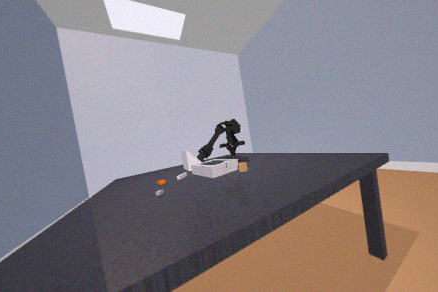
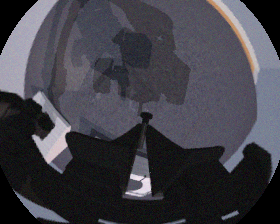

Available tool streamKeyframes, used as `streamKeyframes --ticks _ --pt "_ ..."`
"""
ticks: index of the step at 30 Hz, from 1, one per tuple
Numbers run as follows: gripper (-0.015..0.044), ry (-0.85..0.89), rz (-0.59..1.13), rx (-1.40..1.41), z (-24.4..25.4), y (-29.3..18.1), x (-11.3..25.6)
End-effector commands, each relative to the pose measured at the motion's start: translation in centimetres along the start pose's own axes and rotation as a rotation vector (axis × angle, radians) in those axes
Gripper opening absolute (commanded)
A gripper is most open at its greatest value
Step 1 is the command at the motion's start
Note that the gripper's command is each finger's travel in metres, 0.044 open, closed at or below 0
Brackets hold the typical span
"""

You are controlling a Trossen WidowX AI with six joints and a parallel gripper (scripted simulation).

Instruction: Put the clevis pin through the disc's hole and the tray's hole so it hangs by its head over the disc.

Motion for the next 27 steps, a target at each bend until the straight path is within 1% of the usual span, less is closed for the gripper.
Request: streamKeyframes --ticks 1,27 --pt "0.0000 -0.003 -0.003 -0.004 0.1 0.1 -0.5" --pt "0.0000 -0.005 -0.005 -0.007 -0.1 0.1 -4.8"
Point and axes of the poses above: the point midway between the two fingers, 35 mm back from their tips, its own x axis back along the fingers, its own z axis across the jaws, y = z × x, the point moved 8 cm from there along x, back along the fingers, and after that the axes turned 7 degrees about x, right-handed, at the moved point
